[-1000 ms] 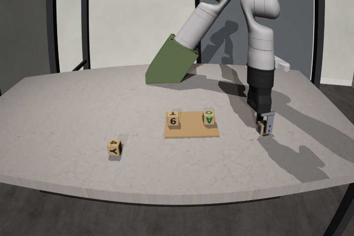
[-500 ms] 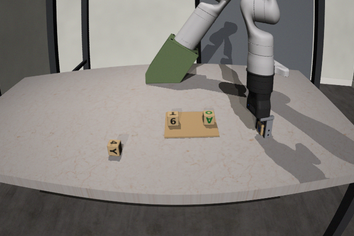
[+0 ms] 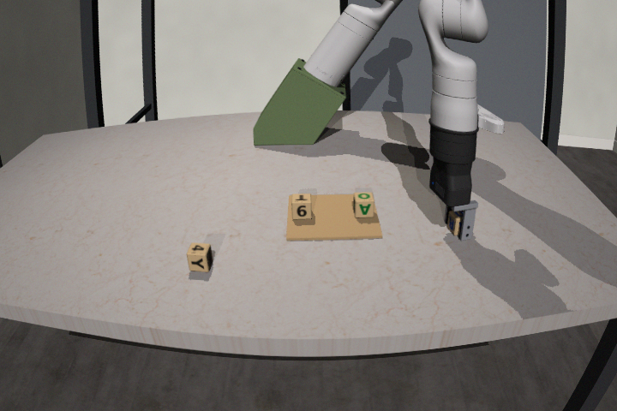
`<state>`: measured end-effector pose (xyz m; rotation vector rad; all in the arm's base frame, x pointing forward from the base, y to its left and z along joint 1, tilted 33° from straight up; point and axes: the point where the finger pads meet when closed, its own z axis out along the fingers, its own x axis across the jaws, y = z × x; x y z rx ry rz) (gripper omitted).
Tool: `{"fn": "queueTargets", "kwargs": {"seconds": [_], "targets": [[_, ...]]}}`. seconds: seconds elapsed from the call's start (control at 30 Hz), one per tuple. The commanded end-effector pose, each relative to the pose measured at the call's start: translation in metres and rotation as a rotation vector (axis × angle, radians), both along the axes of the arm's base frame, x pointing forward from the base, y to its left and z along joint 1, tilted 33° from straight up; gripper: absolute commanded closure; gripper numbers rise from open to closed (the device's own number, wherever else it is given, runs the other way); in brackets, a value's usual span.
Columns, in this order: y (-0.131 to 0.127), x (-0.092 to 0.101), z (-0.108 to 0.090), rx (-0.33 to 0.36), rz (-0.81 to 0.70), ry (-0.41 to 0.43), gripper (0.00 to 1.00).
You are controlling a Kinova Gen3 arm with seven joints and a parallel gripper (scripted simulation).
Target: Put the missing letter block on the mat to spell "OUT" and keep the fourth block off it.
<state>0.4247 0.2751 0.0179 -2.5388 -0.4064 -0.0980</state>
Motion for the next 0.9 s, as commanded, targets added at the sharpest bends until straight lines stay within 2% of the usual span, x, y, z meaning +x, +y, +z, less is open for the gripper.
{"fn": "queueTargets", "kwargs": {"seconds": [0.0,0.5,0.53,0.87], "targets": [[-0.0004,0.0008,0.0006,0.000,-0.001,-0.002,0.00],[-0.0004,0.0008,0.0006,0.000,-0.001,-0.002,0.00],[-0.0004,0.0008,0.0006,0.000,-0.001,-0.002,0.13],[-0.0004,0.0008,0.0006,0.000,-0.001,-0.002,0.13]]}}
